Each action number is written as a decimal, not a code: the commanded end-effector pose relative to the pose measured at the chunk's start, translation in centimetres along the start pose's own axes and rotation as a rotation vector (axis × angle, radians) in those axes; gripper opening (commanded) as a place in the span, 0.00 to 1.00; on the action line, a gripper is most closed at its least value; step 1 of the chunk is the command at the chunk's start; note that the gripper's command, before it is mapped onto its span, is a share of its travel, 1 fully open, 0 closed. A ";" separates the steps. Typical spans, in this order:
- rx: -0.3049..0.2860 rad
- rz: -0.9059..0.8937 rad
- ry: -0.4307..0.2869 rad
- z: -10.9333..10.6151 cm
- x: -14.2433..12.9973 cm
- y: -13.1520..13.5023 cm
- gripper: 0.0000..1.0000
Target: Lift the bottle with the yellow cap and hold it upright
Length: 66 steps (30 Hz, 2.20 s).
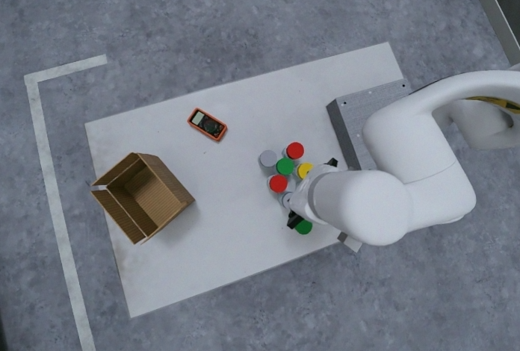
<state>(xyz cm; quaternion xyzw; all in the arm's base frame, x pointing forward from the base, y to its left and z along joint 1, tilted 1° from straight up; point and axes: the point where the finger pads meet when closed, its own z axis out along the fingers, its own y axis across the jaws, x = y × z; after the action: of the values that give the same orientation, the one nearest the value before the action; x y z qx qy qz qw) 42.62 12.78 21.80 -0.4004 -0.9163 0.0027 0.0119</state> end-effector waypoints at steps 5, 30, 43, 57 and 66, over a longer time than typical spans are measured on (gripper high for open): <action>-0.010 0.184 -0.005 1.0 1.4 -1.7 0.79; -0.013 0.593 -0.002 4.1 4.5 -6.0 0.79; -0.015 0.593 0.005 4.6 4.4 -5.9 0.79; -0.014 0.601 0.003 8.7 4.2 -5.5 0.79; -0.013 0.607 0.001 11.9 4.2 -5.6 0.79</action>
<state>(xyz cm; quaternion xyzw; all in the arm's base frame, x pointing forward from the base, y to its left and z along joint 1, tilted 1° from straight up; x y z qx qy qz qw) 35.20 12.04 11.52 -0.6549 -0.7557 0.0021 0.0102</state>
